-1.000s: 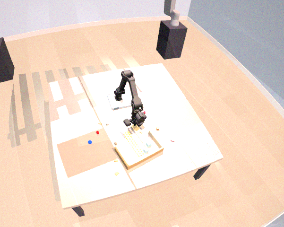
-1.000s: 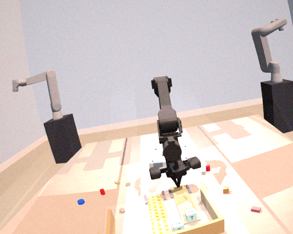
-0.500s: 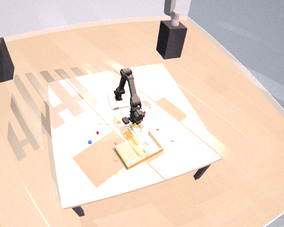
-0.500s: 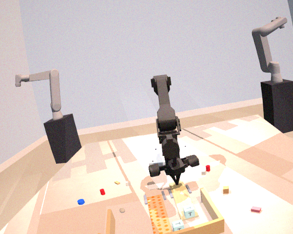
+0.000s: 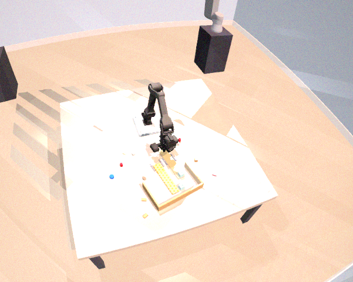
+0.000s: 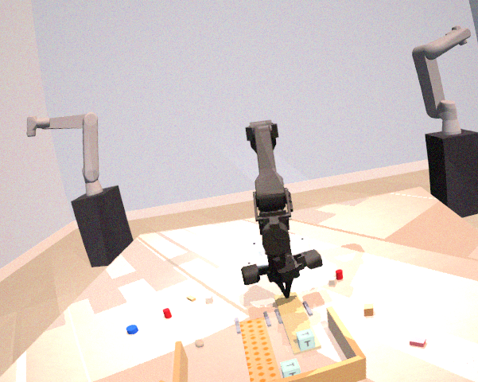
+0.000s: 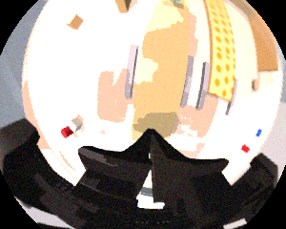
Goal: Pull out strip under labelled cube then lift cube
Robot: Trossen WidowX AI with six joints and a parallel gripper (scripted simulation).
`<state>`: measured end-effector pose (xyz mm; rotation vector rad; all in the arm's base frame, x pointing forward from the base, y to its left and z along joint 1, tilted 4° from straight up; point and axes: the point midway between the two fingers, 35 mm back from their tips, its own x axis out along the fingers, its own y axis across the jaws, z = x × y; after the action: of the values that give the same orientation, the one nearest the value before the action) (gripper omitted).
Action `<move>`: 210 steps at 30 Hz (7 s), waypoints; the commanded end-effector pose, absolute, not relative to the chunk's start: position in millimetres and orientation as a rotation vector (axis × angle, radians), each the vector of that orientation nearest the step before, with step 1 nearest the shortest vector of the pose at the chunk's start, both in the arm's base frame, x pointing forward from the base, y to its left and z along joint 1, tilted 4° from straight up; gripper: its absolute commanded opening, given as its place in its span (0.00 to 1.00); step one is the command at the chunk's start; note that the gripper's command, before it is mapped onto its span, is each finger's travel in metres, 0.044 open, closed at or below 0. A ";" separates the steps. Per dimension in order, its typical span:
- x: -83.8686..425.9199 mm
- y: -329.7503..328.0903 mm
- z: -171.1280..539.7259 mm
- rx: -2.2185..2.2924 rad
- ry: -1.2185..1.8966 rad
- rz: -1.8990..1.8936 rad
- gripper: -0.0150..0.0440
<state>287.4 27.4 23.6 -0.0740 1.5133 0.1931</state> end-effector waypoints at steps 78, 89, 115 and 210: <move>185.0 6.8 14.1 -0.080 1.547 0.189 0.25; 185.0 6.8 14.1 -0.080 1.547 0.189 0.25; 224.1 12.6 61.4 -0.098 1.541 0.207 0.61; 407.0 47.0 37.0 -0.097 1.525 0.208 0.68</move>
<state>408.0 47.6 41.4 -0.0951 1.5212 0.2145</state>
